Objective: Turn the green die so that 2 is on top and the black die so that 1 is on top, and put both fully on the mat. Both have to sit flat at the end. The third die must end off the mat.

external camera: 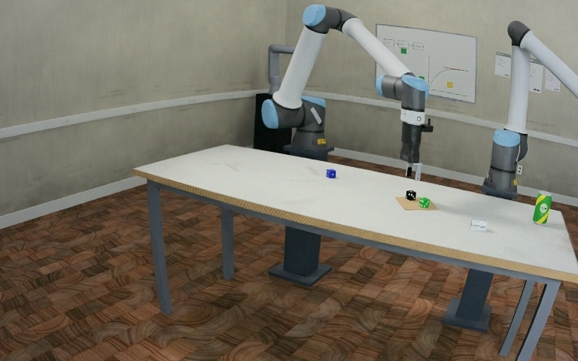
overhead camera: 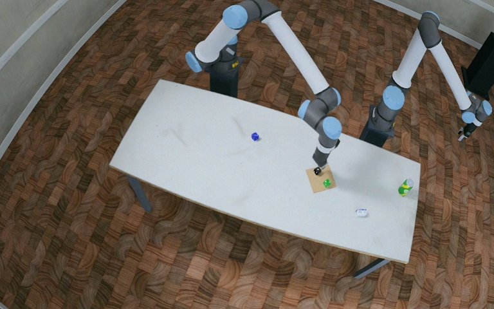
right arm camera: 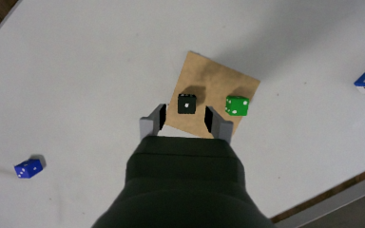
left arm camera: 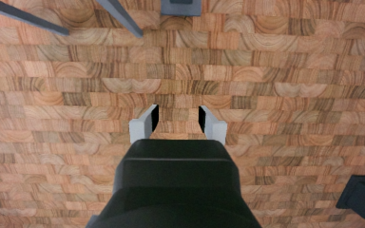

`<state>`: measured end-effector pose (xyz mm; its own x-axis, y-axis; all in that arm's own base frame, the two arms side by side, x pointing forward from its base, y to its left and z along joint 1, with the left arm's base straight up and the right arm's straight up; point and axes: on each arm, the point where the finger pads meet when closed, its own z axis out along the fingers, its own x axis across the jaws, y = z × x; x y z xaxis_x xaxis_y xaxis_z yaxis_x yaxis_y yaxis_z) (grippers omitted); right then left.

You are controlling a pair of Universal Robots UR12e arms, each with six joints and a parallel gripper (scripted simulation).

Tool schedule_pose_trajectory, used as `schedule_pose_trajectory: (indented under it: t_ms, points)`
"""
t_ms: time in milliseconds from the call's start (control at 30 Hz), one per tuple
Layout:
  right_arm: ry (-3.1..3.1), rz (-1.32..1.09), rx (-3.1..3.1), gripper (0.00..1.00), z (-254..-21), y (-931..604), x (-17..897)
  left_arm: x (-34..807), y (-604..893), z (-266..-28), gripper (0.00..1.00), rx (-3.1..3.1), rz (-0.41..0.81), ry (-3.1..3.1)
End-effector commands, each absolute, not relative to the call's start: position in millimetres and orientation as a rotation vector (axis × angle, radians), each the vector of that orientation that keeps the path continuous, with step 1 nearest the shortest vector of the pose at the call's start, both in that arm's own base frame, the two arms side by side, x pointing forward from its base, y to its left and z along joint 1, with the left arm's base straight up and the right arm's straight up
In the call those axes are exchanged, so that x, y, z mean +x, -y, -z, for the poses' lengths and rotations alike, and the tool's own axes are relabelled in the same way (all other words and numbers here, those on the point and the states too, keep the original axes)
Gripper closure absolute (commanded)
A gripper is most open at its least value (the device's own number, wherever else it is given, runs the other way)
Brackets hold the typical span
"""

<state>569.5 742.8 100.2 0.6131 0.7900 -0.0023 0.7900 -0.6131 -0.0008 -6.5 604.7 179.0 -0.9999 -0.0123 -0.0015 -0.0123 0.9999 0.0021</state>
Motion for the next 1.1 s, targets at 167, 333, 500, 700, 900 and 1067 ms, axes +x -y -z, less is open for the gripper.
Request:
schedule_pose_trajectory:
  t_ms: [167, 333, 500, 700, 900, 1067]
  points:
    - [-1.381, 0.0, 2.822, 0.0, -127.0, -743.0, 569.8, -8.5, -604.0, -177.0, 0.0, -0.022, 0.0, -3.141]
    - [-1.381, 0.0, 2.822, 0.0, -157.0, -743.0, 569.8, -8.5, -604.0, -177.0, 0.0, -0.022, 0.0, -3.141]
    - [-1.381, 0.0, 2.822, 0.0, -184.1, -743.0, 569.8, -8.5, -604.0, -177.0, 0.0, -0.022, 0.0, -3.141]
    - [-1.381, 0.0, 2.822, 0.0, -198.1, -743.0, 569.8, -8.5, -604.0, -177.0, 0.0, -0.022, 0.0, -3.141]
    - [-1.381, 0.0, 2.822, 0.0, -200.0, -743.0, 569.8, -8.5, -604.0, -177.0, 0.0, -0.022, 0.0, -3.141]
    - [-1.381, 0.0, 2.822, 0.0, -200.0, -743.0, 569.8, -8.5, -604.0, -177.0, 0.0, -0.022, 0.0, -3.141]
